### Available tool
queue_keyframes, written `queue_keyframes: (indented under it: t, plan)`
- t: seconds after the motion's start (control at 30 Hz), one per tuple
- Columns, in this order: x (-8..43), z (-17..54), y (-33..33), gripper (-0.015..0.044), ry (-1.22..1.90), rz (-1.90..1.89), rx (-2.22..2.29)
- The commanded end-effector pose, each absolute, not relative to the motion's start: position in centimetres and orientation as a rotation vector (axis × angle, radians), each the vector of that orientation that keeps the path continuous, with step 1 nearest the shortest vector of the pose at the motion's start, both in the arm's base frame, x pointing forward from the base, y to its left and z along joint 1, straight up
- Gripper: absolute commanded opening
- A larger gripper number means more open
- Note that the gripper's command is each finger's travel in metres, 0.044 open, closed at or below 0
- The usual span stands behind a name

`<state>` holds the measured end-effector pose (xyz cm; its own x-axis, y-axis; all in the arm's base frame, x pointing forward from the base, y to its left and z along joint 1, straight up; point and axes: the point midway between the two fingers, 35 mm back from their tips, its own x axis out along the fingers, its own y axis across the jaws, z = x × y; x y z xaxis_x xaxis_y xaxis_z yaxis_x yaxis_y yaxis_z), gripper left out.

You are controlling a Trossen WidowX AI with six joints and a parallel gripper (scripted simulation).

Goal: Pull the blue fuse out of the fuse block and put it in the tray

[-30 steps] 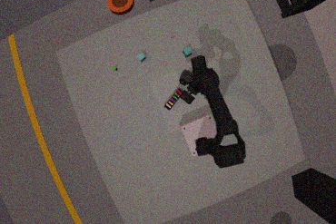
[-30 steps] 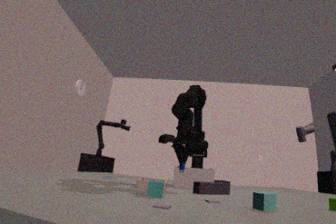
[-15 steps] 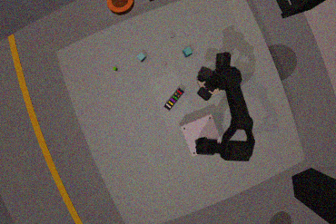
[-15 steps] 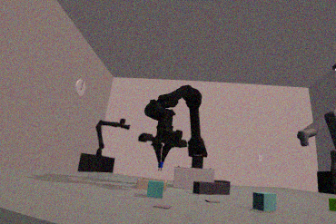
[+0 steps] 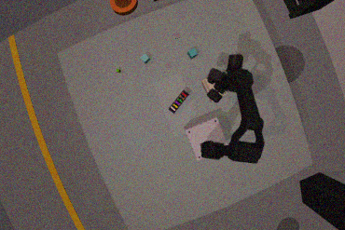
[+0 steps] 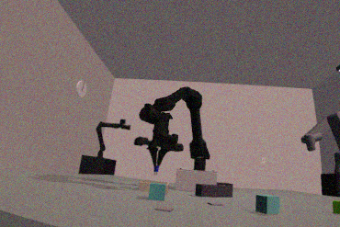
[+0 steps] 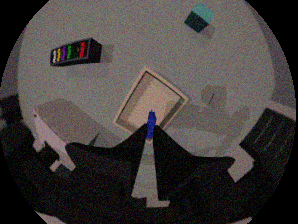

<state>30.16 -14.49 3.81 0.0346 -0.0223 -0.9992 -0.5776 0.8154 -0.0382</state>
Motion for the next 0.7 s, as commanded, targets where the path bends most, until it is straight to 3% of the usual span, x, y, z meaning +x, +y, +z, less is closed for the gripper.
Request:
queue_keyframes:
  t: [0.0, 0.6, 0.67]
  plan:
    - [30.0, 2.9, -14.4, 0.0000, 1.496, 0.466, -0.507]
    - [30.0, 0.6, -14.4, 0.0000, 1.496, 0.466, -0.507]
    - [30.1, 0.9, -14.5, 0.0053, 1.494, 0.459, -0.504]
